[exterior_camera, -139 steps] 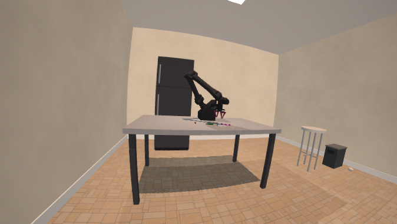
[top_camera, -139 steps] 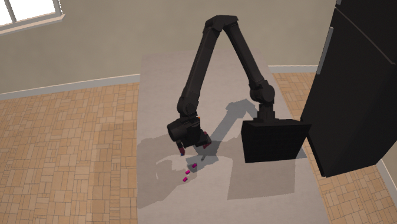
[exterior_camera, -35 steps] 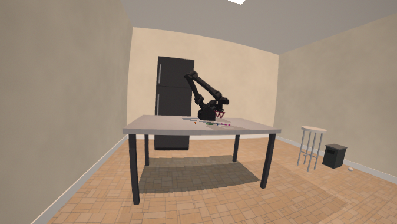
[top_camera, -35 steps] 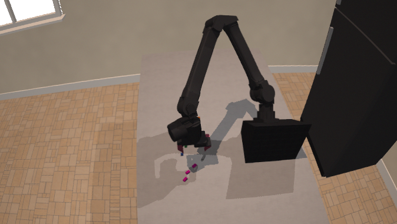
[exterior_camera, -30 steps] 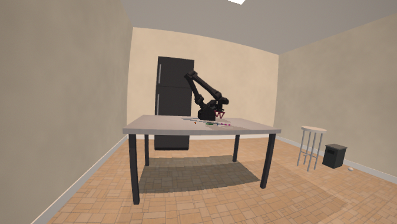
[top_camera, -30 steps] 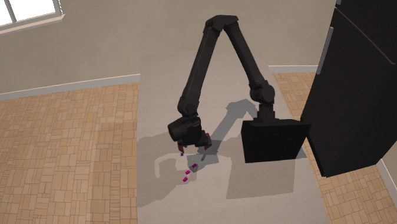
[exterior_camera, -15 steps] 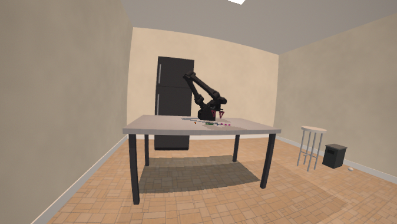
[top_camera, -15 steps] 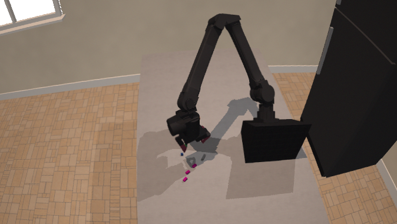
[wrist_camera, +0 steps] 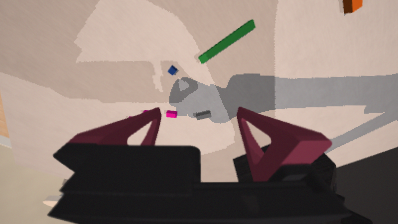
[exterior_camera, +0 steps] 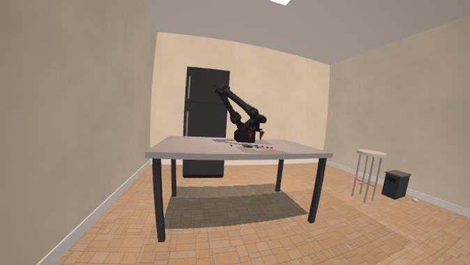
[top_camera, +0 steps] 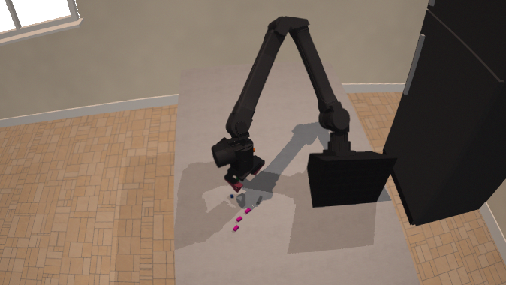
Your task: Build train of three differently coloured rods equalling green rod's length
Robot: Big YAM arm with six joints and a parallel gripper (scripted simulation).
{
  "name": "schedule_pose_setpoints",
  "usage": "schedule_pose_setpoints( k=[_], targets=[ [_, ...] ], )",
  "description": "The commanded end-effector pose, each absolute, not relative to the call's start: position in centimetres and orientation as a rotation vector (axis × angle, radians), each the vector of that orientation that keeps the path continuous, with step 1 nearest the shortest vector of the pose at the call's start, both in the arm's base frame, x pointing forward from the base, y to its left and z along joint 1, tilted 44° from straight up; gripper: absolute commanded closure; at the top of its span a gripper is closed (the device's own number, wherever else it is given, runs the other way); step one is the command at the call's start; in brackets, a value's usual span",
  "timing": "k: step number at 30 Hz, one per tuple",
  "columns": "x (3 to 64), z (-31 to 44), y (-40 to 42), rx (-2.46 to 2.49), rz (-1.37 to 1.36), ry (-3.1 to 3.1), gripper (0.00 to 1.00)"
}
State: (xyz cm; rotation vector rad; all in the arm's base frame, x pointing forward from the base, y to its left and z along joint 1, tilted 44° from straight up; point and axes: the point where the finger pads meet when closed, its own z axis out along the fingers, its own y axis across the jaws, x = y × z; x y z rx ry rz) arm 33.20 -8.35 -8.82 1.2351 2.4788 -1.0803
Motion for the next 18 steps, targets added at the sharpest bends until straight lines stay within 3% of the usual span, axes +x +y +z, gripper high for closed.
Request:
schedule_pose_setpoints(
  k=[1, 18],
  targets=[
    [34.2, -7.7, -8.9, 1.110, -1.078, 2.557, 0.00],
    [33.7, -6.1, -10.6, 0.511, -1.168, 2.893, 0.00]
  ],
)
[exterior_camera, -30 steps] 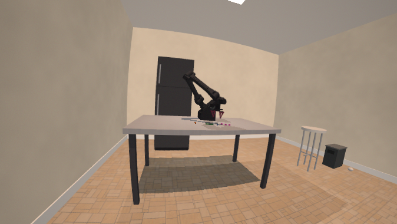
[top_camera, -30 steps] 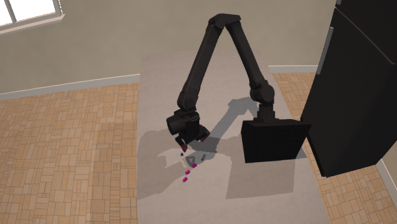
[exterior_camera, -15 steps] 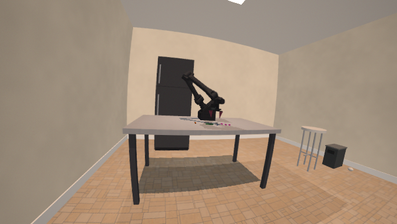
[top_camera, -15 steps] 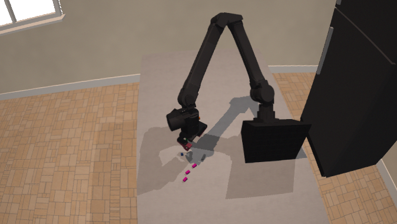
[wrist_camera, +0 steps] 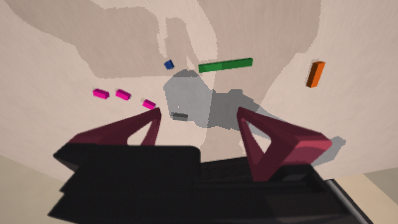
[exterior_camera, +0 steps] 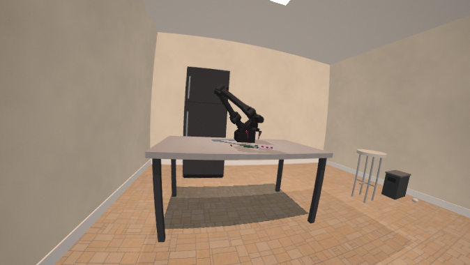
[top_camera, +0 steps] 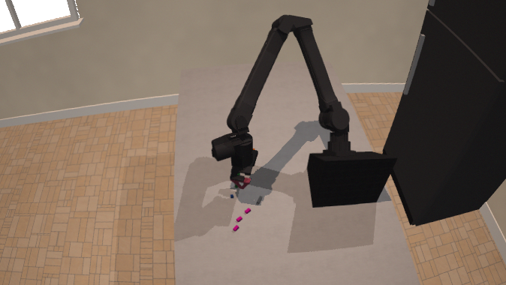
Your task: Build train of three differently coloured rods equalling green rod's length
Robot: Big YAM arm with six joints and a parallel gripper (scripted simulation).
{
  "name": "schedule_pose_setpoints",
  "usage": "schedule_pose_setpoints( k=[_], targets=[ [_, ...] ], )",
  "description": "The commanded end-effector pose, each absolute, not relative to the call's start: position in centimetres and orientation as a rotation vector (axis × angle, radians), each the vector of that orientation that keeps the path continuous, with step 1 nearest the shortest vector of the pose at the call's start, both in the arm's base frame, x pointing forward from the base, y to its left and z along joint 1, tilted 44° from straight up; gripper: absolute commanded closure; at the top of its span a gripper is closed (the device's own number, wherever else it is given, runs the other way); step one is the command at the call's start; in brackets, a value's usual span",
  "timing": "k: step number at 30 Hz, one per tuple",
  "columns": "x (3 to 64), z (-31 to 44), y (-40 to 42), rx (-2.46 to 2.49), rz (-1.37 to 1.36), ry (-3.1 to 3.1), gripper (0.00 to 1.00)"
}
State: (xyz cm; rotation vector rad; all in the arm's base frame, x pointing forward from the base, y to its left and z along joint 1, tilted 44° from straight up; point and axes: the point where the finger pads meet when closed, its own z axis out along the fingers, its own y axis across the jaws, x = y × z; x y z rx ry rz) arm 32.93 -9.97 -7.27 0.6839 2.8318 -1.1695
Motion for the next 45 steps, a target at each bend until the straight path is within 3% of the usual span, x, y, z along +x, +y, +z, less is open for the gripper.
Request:
schedule_pose_setpoints(
  k=[1, 11, 45],
  targets=[
    [33.92, -6.06, -10.57, 0.513, -1.164, 2.891, 0.00],
    [34.17, -5.30, -10.98, 0.221, -1.181, 2.990, 0.00],
    [34.12, -5.50, -10.89, 0.214, -1.184, 2.994, 0.00]
  ],
)
